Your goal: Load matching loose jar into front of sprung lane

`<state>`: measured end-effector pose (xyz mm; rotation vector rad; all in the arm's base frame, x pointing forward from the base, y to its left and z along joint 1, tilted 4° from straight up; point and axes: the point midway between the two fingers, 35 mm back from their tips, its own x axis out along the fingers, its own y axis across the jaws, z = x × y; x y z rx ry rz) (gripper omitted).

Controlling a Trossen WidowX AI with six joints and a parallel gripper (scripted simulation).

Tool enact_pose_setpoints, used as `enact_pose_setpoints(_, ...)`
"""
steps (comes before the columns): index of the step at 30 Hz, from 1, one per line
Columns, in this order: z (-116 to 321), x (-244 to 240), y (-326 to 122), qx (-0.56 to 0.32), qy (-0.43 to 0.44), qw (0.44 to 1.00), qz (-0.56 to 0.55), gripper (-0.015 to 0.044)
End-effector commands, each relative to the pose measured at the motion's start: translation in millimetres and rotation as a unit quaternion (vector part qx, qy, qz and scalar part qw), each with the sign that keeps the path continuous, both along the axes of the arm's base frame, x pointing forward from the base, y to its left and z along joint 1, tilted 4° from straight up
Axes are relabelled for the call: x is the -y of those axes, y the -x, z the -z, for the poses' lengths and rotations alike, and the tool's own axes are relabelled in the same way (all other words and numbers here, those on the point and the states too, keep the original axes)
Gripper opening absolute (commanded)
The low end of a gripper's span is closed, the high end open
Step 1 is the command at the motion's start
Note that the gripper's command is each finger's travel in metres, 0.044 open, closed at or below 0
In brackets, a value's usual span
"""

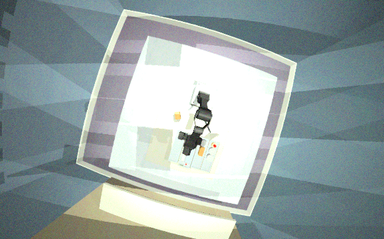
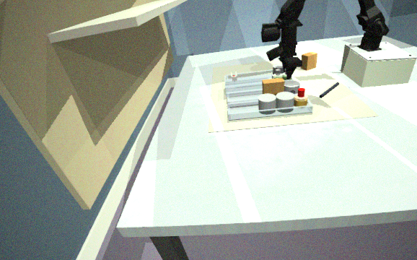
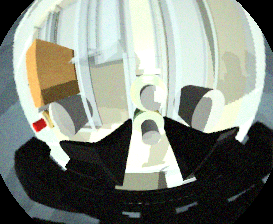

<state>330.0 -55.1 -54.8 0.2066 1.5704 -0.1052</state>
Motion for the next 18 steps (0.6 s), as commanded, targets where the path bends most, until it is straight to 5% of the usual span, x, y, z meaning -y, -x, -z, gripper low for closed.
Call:
enact_pose_setpoints(1,0,0,0,0.000,0.001,1.000,0.002,0.0282)
enact_pose_setpoints(18,-20,1,1,0.000,0.001,1.000,0.002,0.0282)
